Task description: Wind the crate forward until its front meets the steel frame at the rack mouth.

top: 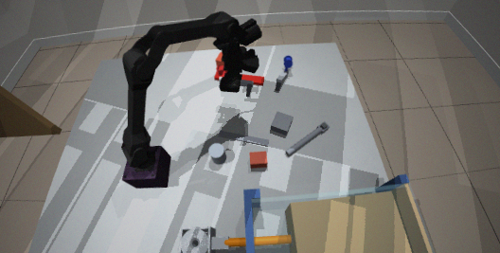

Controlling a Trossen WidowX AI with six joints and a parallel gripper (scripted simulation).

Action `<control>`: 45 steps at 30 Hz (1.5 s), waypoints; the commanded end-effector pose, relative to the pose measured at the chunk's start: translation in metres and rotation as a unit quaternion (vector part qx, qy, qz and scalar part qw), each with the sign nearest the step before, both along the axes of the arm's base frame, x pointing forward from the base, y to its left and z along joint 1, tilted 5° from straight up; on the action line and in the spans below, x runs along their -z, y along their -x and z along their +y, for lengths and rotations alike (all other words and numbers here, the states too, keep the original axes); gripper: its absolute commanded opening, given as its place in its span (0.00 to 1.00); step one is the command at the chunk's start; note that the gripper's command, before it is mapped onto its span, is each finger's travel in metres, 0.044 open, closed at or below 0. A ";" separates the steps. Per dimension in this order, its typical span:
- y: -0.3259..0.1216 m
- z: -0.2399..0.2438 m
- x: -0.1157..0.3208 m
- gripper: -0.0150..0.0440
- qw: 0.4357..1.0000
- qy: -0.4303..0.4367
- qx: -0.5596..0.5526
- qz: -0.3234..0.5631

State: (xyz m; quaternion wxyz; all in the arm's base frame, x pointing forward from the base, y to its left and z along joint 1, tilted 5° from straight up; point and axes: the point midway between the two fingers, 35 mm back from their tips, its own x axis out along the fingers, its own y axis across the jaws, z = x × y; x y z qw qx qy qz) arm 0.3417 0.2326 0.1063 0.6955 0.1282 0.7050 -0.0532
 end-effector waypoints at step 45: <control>0.001 -0.275 0.000 0.25 0.951 0.022 0.308 0.011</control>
